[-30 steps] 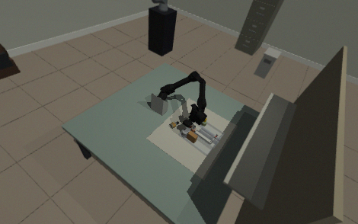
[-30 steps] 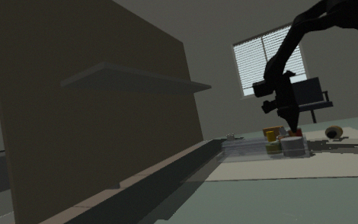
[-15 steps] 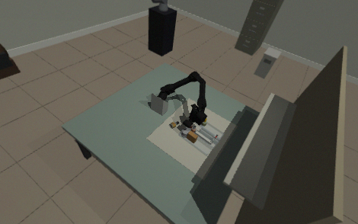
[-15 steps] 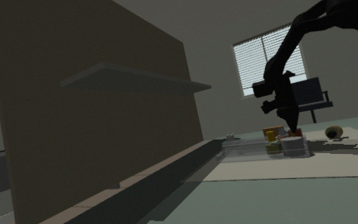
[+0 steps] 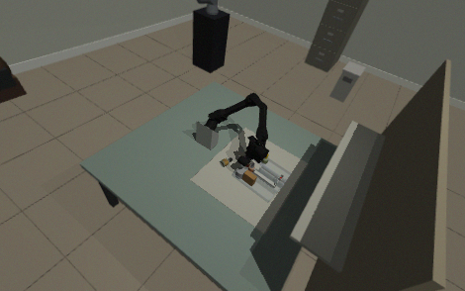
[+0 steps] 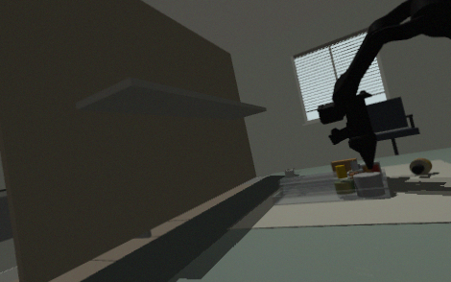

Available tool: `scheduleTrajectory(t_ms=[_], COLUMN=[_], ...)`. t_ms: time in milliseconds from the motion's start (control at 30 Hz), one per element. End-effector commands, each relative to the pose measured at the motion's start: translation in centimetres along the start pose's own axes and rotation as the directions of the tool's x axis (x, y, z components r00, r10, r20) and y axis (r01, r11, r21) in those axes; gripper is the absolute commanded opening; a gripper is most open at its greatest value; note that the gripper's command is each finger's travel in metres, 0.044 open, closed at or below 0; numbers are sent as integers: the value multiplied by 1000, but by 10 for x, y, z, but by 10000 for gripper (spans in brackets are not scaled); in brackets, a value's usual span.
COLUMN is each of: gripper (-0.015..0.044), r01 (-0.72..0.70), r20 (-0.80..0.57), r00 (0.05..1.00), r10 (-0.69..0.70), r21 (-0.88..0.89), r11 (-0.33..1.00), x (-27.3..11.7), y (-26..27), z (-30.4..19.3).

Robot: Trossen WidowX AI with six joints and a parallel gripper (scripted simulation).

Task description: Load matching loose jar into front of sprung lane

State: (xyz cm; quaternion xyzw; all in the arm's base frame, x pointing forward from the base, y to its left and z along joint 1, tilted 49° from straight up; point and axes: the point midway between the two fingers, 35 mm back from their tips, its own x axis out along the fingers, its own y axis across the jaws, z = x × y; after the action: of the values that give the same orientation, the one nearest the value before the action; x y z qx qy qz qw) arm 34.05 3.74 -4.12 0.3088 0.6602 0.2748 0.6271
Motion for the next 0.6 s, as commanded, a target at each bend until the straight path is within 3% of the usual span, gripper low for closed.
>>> scheduleTrajectory(t_ms=[0, 567], gripper=[0, 0], r01=[-5, -5], r20=[11, 11], r00=[1000, 1000], r10=[5, 5], r21=[-11, -11], r11=[1000, 1000], x=[2, 7], y=[2, 2], z=[4, 3])
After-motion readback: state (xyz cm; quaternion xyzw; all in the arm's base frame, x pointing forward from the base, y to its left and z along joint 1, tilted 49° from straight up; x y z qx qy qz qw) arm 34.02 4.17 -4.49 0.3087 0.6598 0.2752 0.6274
